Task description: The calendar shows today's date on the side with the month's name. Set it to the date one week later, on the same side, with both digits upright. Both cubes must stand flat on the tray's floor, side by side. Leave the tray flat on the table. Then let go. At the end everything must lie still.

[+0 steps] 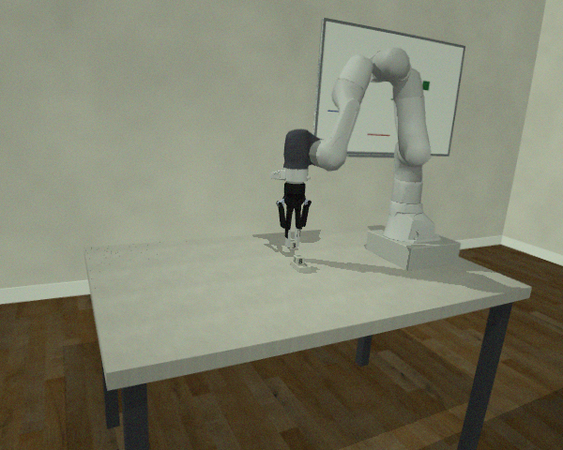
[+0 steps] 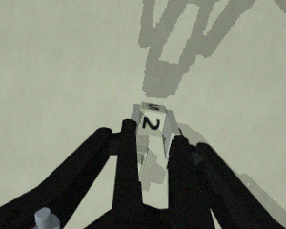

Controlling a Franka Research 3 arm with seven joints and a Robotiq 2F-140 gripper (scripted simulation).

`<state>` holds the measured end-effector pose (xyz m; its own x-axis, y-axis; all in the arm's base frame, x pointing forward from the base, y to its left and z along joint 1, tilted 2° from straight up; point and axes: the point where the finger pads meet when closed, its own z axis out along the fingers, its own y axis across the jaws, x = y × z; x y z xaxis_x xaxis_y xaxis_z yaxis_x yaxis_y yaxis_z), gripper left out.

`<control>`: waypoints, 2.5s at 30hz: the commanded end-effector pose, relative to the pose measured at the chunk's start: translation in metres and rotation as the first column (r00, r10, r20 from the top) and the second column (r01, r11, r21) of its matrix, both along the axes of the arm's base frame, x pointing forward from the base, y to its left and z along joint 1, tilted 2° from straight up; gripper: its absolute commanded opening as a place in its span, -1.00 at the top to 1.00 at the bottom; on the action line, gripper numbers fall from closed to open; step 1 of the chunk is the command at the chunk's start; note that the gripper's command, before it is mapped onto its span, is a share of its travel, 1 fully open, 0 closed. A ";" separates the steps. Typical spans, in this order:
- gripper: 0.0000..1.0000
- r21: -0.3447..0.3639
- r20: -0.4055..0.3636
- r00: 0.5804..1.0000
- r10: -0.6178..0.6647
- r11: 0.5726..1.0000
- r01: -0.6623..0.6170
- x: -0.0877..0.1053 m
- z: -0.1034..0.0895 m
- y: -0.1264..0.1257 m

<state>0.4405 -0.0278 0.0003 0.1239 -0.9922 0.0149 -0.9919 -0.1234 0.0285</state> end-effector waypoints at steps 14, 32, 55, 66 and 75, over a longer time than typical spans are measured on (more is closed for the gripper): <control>0.68 -0.009 0.030 0.999 -0.031 0.999 0.032 0.010 -0.033 -0.001; 0.68 -0.009 0.030 0.999 -0.031 0.999 0.032 0.010 -0.033 -0.001; 0.68 -0.009 0.030 0.999 -0.032 0.999 0.032 0.011 -0.033 -0.001; 0.68 -0.009 0.030 0.999 -0.036 0.999 0.036 0.013 -0.033 -0.002; 0.68 -0.009 0.030 0.999 -0.036 0.999 0.036 0.013 -0.033 -0.002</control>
